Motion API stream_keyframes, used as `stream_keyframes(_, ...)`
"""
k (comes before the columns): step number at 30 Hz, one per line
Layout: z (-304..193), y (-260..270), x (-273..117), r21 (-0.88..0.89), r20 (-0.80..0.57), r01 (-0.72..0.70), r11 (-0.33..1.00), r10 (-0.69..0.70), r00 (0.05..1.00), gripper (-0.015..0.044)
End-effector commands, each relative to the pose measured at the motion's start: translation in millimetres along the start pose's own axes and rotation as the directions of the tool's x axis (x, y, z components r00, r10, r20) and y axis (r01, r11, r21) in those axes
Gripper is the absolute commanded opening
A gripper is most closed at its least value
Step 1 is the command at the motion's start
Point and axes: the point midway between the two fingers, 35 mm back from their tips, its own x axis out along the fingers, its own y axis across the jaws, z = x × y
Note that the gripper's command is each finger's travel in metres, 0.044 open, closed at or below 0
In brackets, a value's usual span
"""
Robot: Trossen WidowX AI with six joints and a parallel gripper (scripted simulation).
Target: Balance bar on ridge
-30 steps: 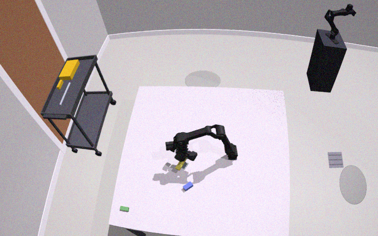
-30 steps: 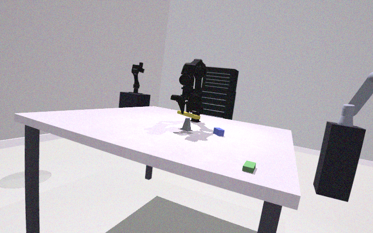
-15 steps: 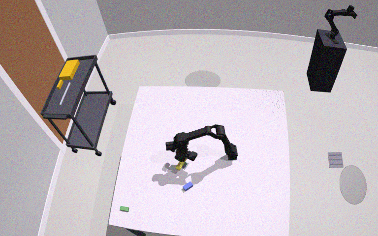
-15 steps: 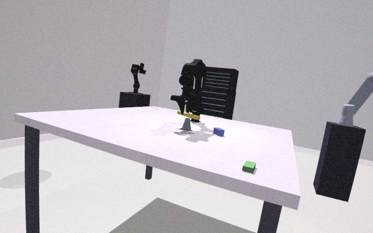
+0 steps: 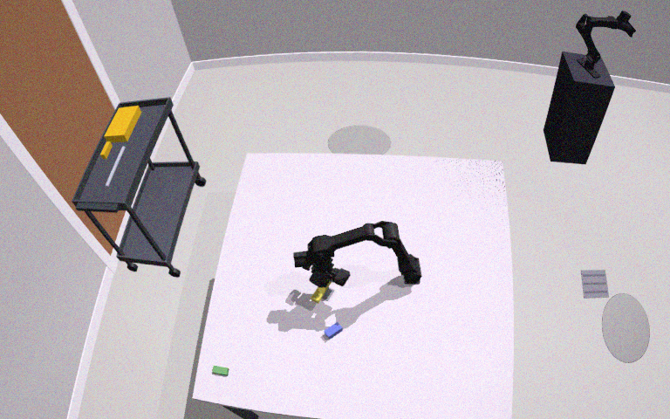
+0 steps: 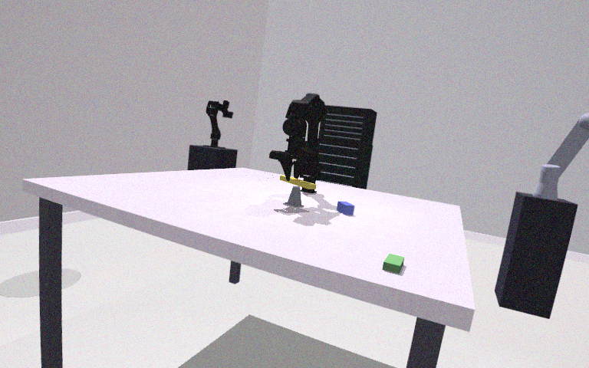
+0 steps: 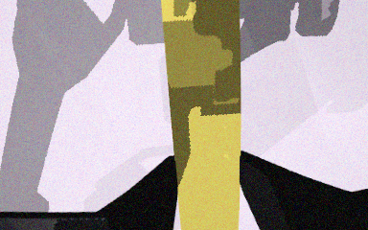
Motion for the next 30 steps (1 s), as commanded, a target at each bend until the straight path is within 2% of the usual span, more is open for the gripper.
stream_keyframes(1,0.0,-0.3,0.8,-0.005,0.0,0.0,1.0,0.0,1.0,0.0)
stream_keyframes(30,0.1,-0.3,3.3,-0.005,0.0,0.0,1.0,0.0,1.0,0.0)
